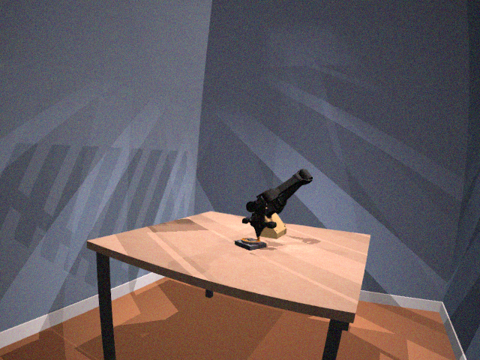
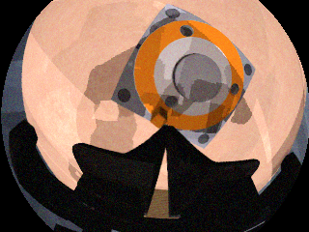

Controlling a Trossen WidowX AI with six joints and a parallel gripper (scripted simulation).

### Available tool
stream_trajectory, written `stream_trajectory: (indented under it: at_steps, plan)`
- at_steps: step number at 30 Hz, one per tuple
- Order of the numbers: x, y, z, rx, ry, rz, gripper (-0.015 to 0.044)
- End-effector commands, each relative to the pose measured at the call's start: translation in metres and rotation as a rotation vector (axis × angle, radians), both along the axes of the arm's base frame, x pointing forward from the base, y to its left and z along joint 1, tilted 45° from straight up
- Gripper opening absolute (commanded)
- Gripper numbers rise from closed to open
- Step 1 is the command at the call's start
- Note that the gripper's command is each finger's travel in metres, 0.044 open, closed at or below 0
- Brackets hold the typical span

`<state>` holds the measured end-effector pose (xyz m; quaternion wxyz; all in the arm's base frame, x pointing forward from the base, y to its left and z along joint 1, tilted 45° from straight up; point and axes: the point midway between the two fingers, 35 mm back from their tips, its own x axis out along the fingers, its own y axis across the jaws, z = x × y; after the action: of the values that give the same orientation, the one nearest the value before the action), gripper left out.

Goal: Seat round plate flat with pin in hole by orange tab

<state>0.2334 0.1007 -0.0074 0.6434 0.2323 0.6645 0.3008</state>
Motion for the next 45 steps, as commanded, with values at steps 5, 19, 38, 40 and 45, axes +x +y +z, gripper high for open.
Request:
stream_trajectory:
  at_steps: [5, 19, 38, 40, 45]
  plan:
    - [0.007, 0.008, 0.007, 0.009, -0.012, 0.006, 0.0]
    - [0.016, 0.016, 0.016, 0.01, -0.012, 0.006, 0.0]
    - [0.032, 0.022, 0.026, 0.01, -0.013, 0.006, 0.0]
    - [0.034, 0.022, 0.026, 0.01, -0.013, 0.006, 0.0]
    - [0.039, 0.023, 0.027, 0.01, -0.013, 0.006, 0.0]
